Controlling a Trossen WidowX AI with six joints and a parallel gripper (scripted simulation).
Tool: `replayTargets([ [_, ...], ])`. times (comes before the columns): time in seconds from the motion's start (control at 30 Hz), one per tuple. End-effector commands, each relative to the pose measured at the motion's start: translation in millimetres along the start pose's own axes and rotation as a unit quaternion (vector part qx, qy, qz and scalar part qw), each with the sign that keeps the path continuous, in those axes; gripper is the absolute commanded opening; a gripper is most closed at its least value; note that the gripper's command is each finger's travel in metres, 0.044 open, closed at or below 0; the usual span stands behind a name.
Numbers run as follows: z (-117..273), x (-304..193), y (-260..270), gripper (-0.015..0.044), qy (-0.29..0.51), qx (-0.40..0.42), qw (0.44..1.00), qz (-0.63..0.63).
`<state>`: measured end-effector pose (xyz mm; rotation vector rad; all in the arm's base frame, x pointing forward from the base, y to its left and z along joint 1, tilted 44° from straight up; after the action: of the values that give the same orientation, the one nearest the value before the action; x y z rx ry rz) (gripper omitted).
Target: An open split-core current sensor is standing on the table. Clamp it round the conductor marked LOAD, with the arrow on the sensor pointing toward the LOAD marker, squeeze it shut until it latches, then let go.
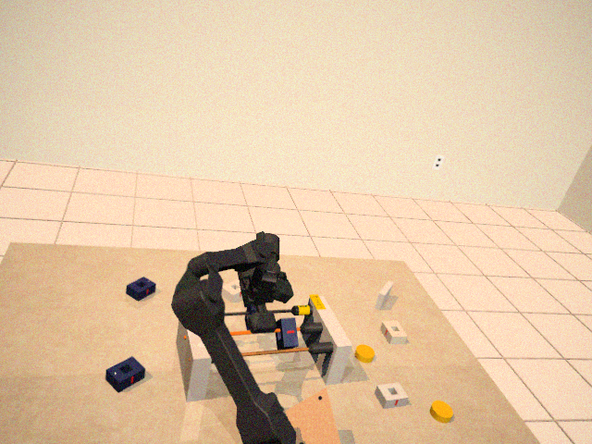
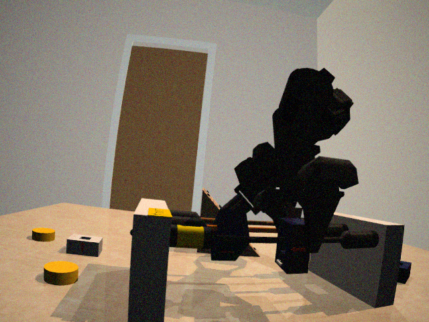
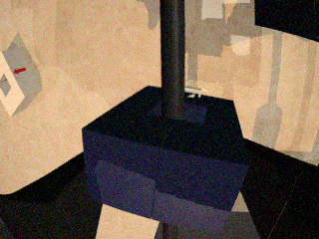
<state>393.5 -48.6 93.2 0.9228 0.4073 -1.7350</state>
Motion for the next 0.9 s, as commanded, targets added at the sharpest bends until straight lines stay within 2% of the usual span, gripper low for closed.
replayTargets([
  [0.0,-0.1,0.0,-0.5,0.0,0.0,0.0,1.0,-0.001],
  [0.7,-5.1,0.4,-1.1,0.0,0.0,0.0,1.0,0.0],
  [0.87,-1.4,-0.1,0.7,0.0131,0.0,0.002,1.0,0.002],
])
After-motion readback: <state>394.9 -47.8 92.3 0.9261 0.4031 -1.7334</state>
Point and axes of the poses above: the point midway between the two fingers, 35 mm back from their tips, its own z axis back along the fingers, its own y axis across the jaws, x = y × z, the point moved 2 cm from there along z, back along the fingers, and after that the axes turned 15 degrees about -z, right-handed, at the moved point
